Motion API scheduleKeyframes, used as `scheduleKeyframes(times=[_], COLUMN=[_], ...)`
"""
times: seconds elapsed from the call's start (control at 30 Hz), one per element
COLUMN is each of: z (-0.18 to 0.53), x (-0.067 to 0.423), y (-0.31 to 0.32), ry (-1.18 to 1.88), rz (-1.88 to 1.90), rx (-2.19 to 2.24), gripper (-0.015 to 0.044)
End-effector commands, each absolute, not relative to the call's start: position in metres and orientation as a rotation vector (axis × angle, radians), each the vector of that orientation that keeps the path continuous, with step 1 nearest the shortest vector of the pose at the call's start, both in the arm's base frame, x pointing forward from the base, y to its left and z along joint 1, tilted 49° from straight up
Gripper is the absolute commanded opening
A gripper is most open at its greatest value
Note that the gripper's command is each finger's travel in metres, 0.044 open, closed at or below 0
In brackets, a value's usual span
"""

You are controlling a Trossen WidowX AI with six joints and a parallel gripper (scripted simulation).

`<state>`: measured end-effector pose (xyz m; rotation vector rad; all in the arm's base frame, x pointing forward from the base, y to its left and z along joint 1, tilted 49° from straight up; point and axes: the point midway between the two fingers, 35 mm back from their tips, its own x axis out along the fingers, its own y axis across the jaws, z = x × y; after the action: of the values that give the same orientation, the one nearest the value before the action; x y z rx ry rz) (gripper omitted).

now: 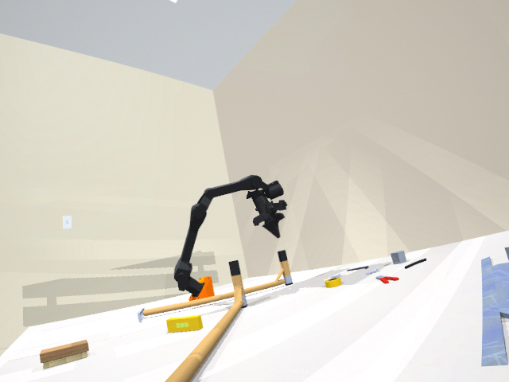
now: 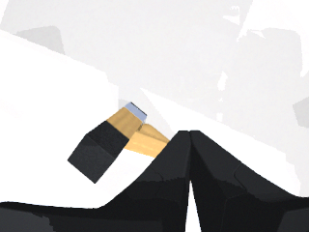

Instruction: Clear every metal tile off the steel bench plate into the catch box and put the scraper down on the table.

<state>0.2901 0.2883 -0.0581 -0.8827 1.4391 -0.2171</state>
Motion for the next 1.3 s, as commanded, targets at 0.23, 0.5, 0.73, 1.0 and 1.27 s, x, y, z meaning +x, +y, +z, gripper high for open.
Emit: scheduleKeyframes(times=[0.23, 0.5, 0.73, 1.0, 1.27], z=[-0.026, -0.001, 0.021, 0.048, 0.076], x=[0.336, 0.367, 0.393, 0.419, 0.442], y=[0.268, 0.250, 0.230, 0.204, 0.175], ry=[1.381, 1.335, 1.293, 1.243, 1.193], rz=[-0.237, -0.264, -0.295, -0.338, -0.388], rx=[-0.811, -0.760, -0.719, -0.676, -0.637], gripper=[0.0000, 0.0000, 0.0000, 0.0000, 0.0000])
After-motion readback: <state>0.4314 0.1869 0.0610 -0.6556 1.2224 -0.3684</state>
